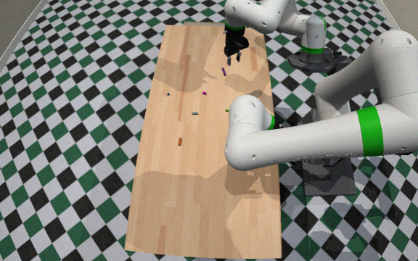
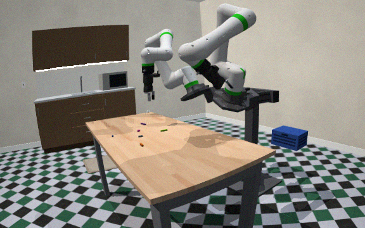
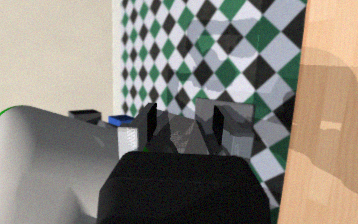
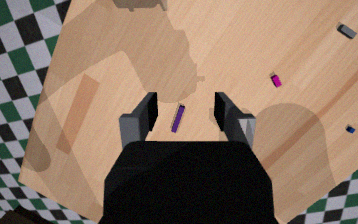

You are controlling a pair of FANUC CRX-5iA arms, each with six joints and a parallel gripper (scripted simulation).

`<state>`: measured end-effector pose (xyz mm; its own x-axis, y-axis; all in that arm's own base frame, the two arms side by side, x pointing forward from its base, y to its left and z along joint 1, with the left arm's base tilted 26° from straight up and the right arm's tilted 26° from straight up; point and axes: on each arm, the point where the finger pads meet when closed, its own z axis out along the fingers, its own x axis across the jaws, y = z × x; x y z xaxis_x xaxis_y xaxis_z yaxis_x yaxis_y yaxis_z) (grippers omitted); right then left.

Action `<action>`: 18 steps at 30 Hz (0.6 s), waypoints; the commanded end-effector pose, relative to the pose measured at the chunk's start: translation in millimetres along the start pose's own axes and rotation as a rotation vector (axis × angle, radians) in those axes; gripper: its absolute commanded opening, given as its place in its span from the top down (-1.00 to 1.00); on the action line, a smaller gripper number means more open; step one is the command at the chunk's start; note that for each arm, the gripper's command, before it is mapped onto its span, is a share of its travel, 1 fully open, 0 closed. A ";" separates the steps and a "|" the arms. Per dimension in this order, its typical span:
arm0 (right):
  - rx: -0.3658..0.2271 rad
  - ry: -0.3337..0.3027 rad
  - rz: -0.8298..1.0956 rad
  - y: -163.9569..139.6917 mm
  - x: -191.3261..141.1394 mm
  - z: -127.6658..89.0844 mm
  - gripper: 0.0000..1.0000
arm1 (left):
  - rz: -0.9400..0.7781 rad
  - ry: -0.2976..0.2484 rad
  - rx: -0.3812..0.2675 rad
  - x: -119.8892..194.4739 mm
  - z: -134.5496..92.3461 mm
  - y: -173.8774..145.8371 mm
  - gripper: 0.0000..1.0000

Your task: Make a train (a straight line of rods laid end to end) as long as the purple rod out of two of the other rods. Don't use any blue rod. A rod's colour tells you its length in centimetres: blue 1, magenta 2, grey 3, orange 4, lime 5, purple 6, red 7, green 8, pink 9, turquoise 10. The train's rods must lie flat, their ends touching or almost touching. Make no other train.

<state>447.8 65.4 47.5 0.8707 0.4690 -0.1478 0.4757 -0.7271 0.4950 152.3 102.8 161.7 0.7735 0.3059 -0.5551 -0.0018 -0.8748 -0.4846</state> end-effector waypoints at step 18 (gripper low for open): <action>0.178 -0.082 0.183 187.9 -98.0 14.2 -1.00 | 0.000 0.001 -0.001 -0.1 -0.5 0.1 -1.00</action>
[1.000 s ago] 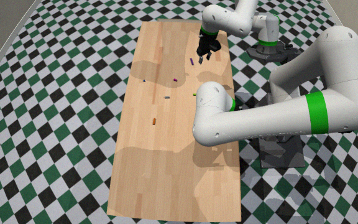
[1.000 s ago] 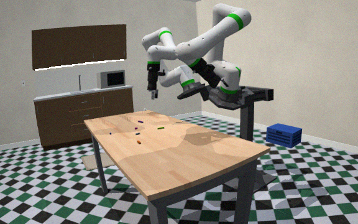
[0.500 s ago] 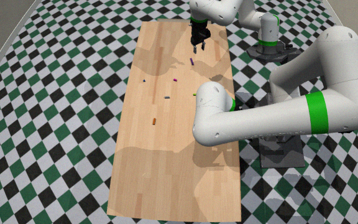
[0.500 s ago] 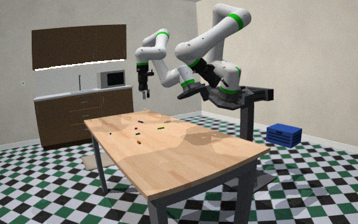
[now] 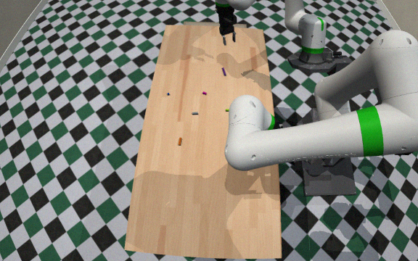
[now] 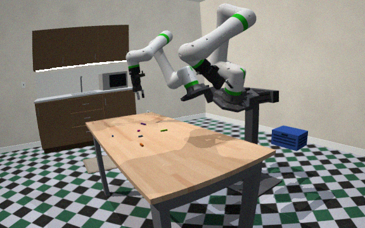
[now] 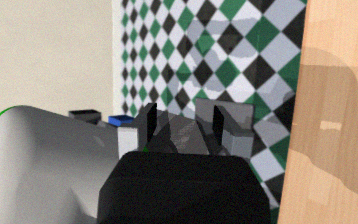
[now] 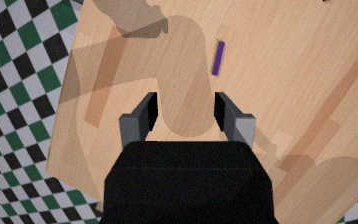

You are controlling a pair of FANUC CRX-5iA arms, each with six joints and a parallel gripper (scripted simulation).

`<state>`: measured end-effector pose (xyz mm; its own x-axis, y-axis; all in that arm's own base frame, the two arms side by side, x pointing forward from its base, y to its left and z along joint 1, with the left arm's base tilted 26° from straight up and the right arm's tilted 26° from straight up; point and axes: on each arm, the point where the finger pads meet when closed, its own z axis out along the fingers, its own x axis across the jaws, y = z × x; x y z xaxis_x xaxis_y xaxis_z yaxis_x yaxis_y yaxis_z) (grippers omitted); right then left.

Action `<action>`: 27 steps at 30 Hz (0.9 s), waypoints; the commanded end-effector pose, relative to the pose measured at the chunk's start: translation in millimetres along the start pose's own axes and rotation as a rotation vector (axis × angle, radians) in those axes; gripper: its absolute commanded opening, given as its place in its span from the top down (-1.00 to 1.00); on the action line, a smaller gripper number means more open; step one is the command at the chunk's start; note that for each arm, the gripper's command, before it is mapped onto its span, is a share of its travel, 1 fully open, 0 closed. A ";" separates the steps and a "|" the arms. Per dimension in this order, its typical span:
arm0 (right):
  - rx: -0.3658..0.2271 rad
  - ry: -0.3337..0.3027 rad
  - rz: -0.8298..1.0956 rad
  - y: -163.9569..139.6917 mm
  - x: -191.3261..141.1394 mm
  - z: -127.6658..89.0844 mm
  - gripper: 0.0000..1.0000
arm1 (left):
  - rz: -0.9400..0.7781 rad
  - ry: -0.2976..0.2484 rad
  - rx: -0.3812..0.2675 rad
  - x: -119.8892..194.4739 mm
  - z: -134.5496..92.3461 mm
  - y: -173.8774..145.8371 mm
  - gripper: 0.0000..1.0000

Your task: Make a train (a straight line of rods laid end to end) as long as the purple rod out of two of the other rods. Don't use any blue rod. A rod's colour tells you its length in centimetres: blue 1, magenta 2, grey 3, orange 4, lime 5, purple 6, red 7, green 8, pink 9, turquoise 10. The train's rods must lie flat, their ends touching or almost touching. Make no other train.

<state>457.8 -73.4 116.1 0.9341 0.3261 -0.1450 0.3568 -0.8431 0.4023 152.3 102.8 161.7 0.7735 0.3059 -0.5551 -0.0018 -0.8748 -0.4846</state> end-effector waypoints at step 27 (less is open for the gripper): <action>0.181 0.032 0.261 239.0 -247.5 -33.2 -1.00 | 0.000 0.001 -0.001 -0.1 -0.5 0.1 -1.00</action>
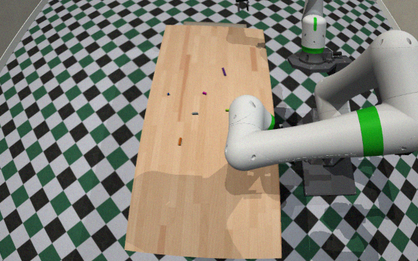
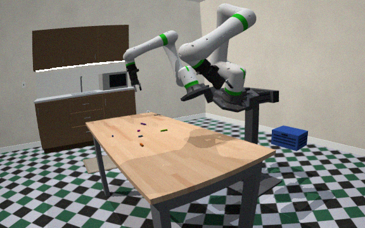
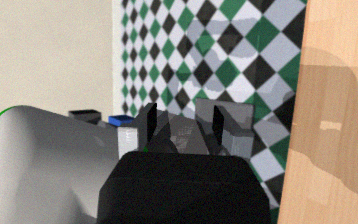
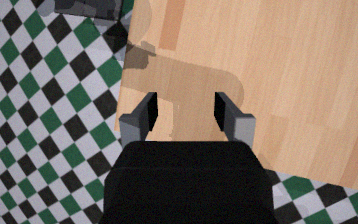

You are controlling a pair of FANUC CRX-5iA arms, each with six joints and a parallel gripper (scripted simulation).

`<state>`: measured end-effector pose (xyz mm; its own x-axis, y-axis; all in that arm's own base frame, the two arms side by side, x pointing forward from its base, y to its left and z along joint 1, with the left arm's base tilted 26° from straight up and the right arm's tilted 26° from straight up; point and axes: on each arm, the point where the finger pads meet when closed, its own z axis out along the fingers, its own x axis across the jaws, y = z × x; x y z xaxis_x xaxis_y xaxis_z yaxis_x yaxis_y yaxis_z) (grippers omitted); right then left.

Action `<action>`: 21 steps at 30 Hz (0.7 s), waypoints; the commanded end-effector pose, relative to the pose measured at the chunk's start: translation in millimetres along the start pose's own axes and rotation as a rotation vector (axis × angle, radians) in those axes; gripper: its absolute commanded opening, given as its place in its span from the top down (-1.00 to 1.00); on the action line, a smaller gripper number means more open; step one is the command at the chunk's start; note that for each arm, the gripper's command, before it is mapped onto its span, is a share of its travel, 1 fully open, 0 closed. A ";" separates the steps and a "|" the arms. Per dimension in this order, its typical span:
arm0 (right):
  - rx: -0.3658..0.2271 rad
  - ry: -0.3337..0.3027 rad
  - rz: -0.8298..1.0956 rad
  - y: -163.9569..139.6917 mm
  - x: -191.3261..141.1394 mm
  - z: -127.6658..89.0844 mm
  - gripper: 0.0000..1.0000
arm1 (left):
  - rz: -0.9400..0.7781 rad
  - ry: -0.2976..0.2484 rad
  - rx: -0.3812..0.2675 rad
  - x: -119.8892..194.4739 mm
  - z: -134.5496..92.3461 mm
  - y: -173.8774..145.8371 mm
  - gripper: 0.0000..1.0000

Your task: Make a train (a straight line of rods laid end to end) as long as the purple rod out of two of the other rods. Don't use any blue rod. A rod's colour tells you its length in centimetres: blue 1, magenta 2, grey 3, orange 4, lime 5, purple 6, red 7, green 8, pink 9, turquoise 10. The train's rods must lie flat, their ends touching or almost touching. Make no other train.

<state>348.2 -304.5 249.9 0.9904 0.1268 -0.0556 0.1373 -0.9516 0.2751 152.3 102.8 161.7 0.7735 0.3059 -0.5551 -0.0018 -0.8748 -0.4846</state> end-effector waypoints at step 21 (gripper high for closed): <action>-0.020 0.099 0.151 110.7 -242.5 -95.6 -1.00 | 0.000 0.001 -0.001 -0.1 -0.5 0.1 -1.00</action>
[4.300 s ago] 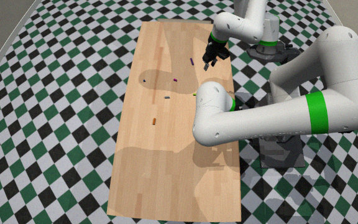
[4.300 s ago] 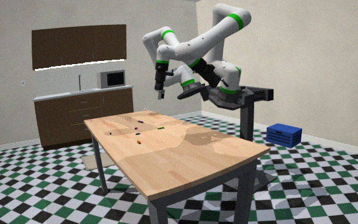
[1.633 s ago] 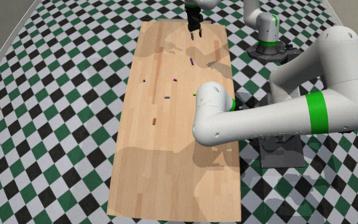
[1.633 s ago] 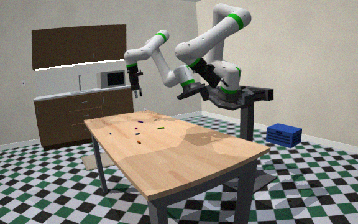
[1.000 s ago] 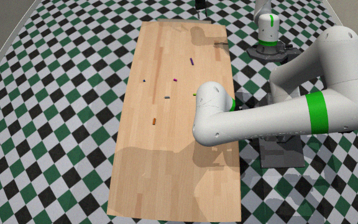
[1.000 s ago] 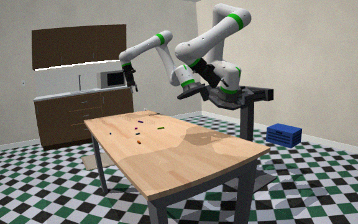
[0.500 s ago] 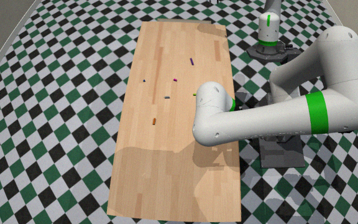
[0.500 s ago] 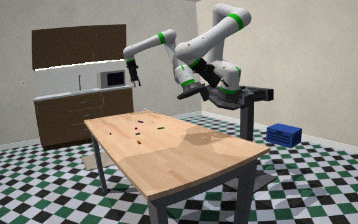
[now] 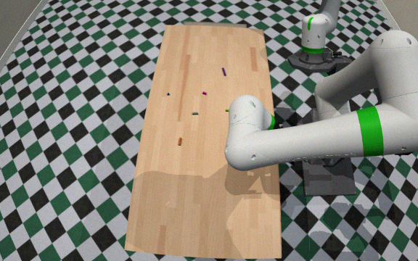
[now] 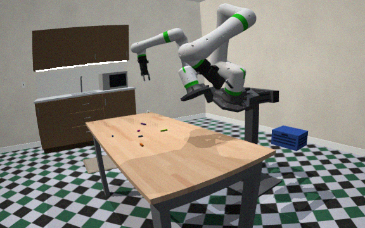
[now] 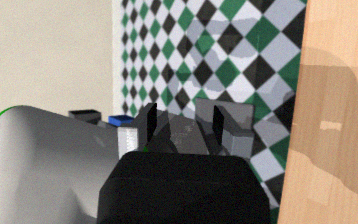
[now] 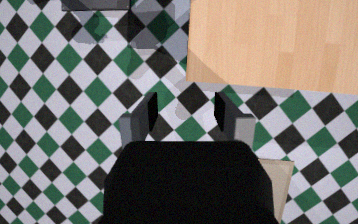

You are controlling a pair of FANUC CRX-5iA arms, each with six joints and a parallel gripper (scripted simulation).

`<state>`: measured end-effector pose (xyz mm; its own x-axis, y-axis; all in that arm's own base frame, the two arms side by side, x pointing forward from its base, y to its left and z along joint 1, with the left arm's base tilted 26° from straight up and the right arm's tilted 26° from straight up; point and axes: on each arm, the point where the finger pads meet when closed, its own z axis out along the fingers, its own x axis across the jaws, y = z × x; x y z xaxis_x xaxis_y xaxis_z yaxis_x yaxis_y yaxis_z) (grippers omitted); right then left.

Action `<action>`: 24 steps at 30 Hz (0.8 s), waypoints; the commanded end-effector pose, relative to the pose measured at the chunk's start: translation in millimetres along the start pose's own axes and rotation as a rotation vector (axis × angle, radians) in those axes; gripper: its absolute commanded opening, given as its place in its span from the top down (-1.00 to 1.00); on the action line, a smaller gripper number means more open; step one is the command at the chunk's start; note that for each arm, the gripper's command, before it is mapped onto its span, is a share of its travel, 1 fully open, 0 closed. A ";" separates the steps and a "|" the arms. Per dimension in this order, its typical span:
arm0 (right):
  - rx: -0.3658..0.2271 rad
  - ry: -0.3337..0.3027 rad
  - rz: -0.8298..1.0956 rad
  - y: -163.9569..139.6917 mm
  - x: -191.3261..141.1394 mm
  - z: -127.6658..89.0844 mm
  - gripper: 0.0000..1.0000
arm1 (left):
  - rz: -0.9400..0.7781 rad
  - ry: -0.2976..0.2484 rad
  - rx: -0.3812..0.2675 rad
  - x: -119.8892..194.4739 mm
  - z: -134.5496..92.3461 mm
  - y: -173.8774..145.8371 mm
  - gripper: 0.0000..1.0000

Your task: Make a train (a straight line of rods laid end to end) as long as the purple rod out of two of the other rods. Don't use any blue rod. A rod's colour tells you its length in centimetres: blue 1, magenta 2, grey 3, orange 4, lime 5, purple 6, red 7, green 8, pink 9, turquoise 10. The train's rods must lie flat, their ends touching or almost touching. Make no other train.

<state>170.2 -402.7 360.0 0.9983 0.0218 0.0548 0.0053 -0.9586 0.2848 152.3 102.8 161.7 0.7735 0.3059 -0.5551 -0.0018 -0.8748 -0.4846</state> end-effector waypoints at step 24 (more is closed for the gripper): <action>-0.114 0.043 0.061 23.4 -173.4 -106.4 -1.00 | 0.000 0.001 -0.001 -0.1 -0.5 0.1 -1.00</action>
<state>-0.3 -400.2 453.6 0.9935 -0.0210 0.1121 -0.0625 -0.9224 0.3812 152.3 102.8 161.7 0.7735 0.3059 -0.5551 -0.0018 -0.8748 -0.4846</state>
